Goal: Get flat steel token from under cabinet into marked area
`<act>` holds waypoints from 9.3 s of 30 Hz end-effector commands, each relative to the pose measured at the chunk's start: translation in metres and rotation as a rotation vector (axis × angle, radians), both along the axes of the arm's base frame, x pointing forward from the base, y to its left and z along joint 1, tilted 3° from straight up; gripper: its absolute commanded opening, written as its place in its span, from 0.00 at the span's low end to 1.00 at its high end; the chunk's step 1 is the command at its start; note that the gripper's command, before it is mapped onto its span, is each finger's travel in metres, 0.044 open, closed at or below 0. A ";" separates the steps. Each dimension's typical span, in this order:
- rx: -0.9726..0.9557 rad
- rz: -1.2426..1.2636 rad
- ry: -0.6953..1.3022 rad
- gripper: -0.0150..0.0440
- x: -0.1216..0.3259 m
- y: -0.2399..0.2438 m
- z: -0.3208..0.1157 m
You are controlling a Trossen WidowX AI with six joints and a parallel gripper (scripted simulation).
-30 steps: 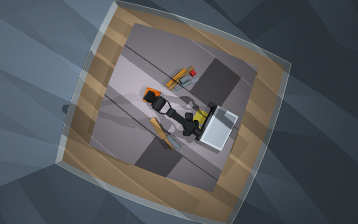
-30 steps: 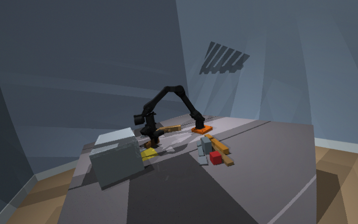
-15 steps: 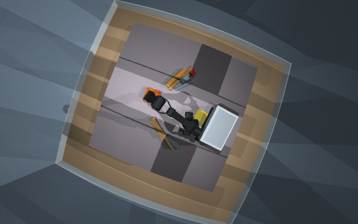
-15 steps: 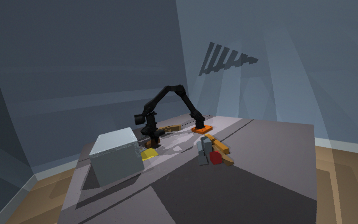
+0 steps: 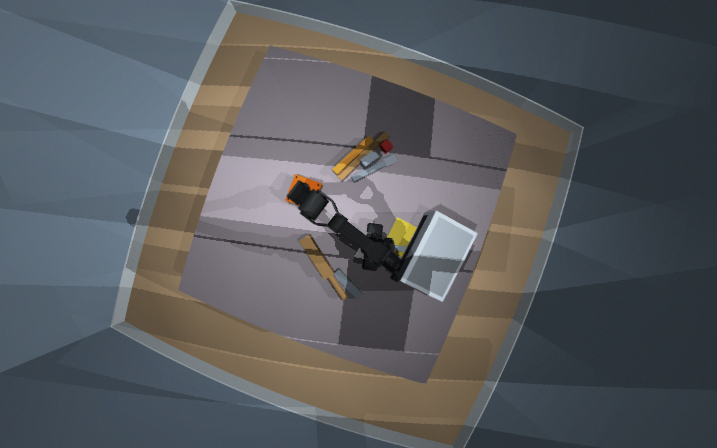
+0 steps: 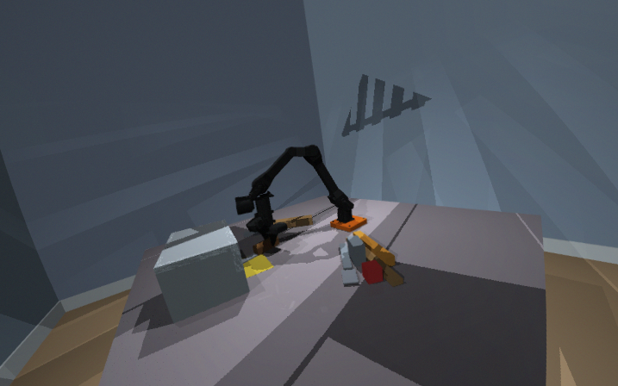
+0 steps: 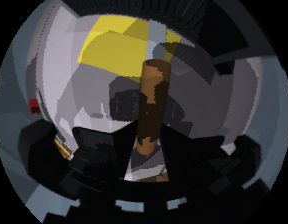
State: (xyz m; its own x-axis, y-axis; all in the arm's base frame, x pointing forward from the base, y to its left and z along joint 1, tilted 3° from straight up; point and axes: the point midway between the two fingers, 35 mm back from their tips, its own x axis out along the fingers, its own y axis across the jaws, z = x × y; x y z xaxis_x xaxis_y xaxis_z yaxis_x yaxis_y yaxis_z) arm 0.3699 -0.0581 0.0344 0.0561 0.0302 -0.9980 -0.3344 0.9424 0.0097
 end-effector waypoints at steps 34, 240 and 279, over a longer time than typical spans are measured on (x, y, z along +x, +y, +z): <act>0.003 0.002 0.004 0.25 -0.041 -0.016 -0.004; 0.001 0.002 0.005 0.25 -0.050 -0.040 -0.004; 0.002 0.002 0.002 0.25 -0.006 -0.026 0.000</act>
